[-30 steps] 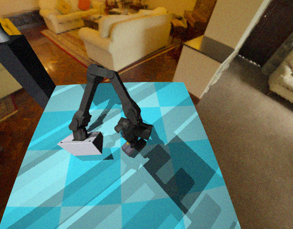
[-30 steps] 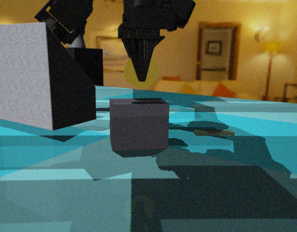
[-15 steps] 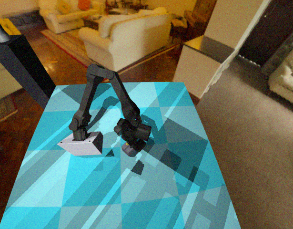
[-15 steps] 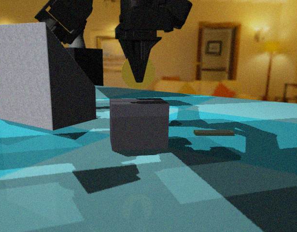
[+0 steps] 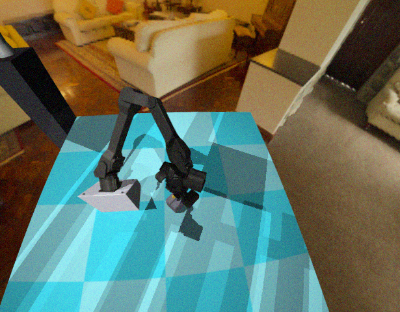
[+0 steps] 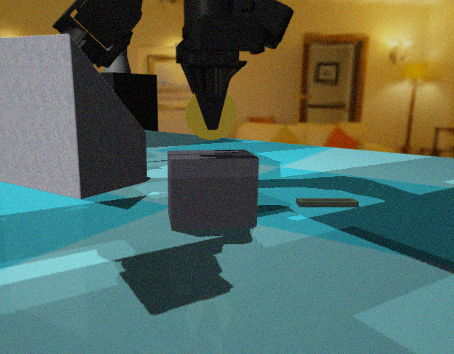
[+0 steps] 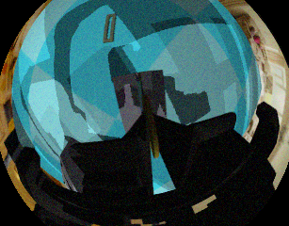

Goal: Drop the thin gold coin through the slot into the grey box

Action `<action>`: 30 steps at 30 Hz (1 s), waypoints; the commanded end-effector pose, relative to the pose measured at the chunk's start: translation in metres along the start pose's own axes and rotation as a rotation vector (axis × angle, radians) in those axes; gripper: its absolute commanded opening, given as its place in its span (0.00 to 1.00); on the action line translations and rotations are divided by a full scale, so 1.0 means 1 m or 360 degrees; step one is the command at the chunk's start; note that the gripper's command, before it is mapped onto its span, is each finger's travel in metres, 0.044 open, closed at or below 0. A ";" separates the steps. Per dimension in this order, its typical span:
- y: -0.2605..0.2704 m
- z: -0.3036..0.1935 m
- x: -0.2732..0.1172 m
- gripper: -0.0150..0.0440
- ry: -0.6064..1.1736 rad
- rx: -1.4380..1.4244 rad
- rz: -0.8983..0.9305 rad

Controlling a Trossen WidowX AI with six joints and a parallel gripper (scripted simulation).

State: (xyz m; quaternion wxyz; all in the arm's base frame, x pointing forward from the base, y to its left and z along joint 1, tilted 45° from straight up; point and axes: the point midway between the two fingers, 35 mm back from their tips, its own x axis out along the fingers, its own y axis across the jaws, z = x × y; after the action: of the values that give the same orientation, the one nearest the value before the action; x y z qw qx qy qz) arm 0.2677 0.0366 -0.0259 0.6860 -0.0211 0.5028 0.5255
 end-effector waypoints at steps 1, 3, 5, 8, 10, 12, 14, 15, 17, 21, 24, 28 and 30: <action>0.001 0.001 0.003 0.25 -0.0004 0.0007 0.0004; 0.001 0.001 0.003 0.25 -0.0004 0.0006 0.0004; 0.001 0.001 0.004 0.25 -0.0004 0.0006 0.0004; 0.001 0.001 0.006 0.25 -0.0004 0.0007 0.0004; 0.000 0.000 0.006 0.25 -0.0004 0.0008 0.0004; 0.001 0.000 0.007 0.25 -0.0004 0.0009 0.0005; 0.001 0.000 0.008 0.25 -0.0004 0.0010 0.0005; 0.001 0.000 0.008 0.25 -0.0004 0.0010 0.0005; 0.001 0.000 0.009 0.25 -0.0004 0.0010 0.0005; 0.001 0.000 0.010 0.25 -0.0004 0.0009 0.0005; 0.001 0.000 0.012 0.25 -0.0004 0.0008 0.0005; 0.001 0.000 0.013 0.25 -0.0004 0.0008 0.0005; 0.001 0.000 0.014 0.25 -0.0004 0.0008 0.0005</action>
State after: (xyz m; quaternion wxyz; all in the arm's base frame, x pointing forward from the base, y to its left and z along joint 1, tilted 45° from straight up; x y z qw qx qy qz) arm 0.2671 0.0448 -0.0336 0.6866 -0.0215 0.5023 0.5252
